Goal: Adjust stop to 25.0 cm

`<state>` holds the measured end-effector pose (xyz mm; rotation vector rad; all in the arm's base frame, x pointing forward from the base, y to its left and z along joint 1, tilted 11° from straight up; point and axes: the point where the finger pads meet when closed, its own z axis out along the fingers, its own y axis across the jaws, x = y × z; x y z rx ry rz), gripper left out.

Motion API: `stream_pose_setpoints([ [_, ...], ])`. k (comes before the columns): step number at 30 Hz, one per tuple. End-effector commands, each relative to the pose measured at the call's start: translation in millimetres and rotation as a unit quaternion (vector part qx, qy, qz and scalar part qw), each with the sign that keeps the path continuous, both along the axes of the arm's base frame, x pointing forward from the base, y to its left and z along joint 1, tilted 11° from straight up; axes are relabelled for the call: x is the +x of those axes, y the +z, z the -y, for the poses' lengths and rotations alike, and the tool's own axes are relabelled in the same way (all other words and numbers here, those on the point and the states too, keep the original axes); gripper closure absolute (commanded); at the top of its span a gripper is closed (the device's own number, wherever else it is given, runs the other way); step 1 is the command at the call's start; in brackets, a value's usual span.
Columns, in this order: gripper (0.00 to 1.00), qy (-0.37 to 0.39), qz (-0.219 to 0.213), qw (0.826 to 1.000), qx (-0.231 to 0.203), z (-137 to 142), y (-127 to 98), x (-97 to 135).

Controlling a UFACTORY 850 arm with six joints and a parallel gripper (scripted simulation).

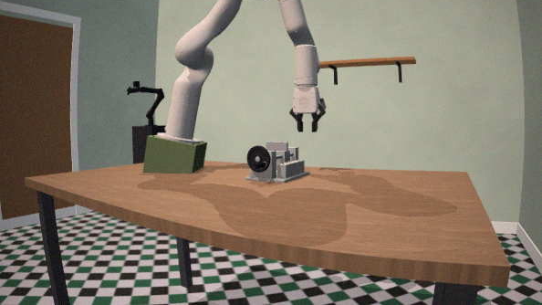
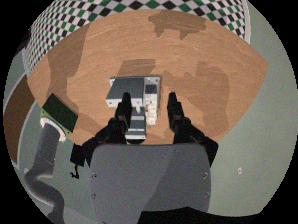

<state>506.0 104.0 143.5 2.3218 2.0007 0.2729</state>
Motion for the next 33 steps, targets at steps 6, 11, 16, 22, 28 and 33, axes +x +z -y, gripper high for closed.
stream_pose_setpoints([
  [6,0.43,0.000,0.001,1.000,0.000,-0.1,0.7,0.7],
  [11,0.43,0.000,0.001,1.000,0.000,0.3,0.7,0.6],
  [16,0.43,0.000,0.001,1.000,0.000,7.4,-0.1,-1.2],
  [22,0.43,0.000,0.001,1.000,0.000,21.8,-1.7,-4.8],
  [28,0.43,0.000,0.001,1.000,0.000,56.9,-5.7,-13.7],
  [33,0.43,0.000,0.001,1.000,0.000,94.7,-10.0,-23.2],
])
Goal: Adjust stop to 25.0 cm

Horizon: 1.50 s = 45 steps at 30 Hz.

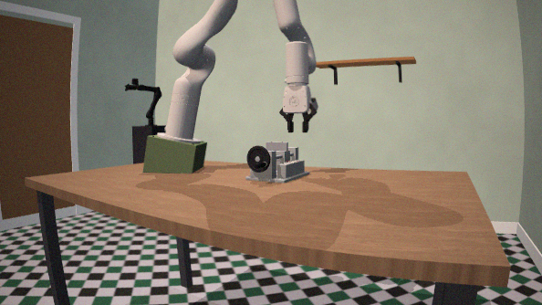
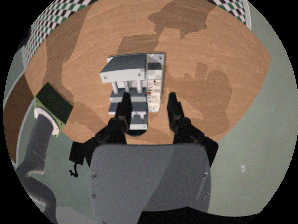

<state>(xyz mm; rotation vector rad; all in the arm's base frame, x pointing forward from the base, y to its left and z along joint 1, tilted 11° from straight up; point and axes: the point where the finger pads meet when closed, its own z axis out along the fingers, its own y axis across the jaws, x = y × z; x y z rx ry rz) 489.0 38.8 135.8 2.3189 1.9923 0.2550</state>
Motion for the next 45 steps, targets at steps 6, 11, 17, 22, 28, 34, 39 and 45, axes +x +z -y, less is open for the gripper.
stream_pose_setpoints([
  [6,0.43,0.002,0.002,1.000,0.007,62.9,-6.1,-14.6],
  [11,0.43,0.002,0.002,1.000,0.007,106.9,-11.1,-25.7],
  [17,0.43,0.002,0.002,1.000,0.007,159.6,-17.1,-39.0],
  [22,0.43,0.002,0.002,1.000,0.007,190.5,-20.6,-46.8],
  [28,0.43,0.002,0.002,1.000,0.007,216.8,-23.6,-53.4],
  [34,0.43,0.002,0.002,1.000,0.007,225.7,-24.6,-55.7],
  [39,0.43,0.002,0.002,1.000,0.007,225.7,-24.6,-55.7],
  [45,0.43,0.002,0.002,1.000,0.007,225.7,-25.6,-55.5],
])
